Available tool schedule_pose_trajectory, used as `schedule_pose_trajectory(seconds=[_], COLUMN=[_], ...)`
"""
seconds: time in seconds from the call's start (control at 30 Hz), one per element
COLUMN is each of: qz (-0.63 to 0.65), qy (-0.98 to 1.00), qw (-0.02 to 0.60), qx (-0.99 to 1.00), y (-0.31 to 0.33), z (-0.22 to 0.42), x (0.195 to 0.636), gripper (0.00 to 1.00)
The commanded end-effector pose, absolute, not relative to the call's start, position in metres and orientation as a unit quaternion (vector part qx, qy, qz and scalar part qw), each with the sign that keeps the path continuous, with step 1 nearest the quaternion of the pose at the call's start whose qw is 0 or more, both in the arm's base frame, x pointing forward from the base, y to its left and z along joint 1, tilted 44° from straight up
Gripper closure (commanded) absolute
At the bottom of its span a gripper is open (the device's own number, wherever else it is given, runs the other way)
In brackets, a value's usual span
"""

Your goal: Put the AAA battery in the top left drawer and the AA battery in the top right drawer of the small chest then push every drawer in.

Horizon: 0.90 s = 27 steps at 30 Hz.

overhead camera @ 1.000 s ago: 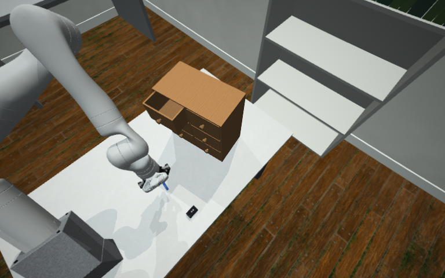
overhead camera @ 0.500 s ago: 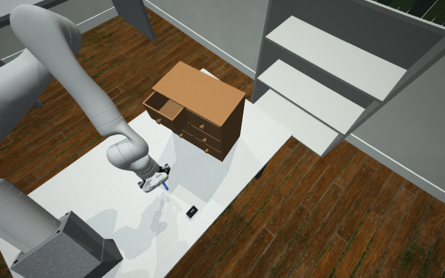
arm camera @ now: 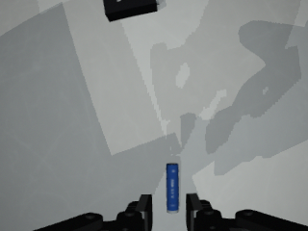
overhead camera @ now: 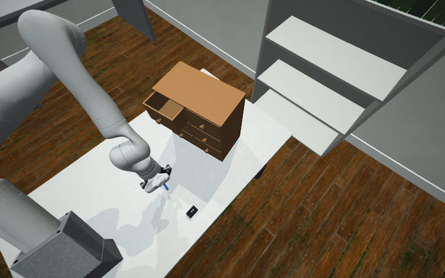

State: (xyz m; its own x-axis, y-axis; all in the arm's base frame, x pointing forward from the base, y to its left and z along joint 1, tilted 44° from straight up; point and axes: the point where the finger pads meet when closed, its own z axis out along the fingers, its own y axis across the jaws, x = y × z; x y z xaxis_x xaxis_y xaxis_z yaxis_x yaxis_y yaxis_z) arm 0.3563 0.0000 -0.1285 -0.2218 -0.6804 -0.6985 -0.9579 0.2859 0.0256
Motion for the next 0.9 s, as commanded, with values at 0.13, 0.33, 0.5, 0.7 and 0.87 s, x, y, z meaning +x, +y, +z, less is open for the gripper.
schedule_pose_trajectory(seconds=[0.13, 0.33, 0.5, 0.7, 0.87], qz=[0.238, 0.238, 0.238, 0.238, 0.238], qy=[0.745, 0.745, 0.745, 0.745, 0.745], qw=[0.294, 0.294, 0.294, 0.294, 0.294], qx=[-0.549, -0.549, -0.549, -0.549, -0.549], y=[0.014, 0.020, 0.025, 0.026, 0.026], z=[-0.142, -0.149, -0.154, -0.155, -0.155], x=[0.357, 0.359, 0.360, 0.360, 0.360], gripper=[0.76, 0.76, 0.76, 0.76, 0.76])
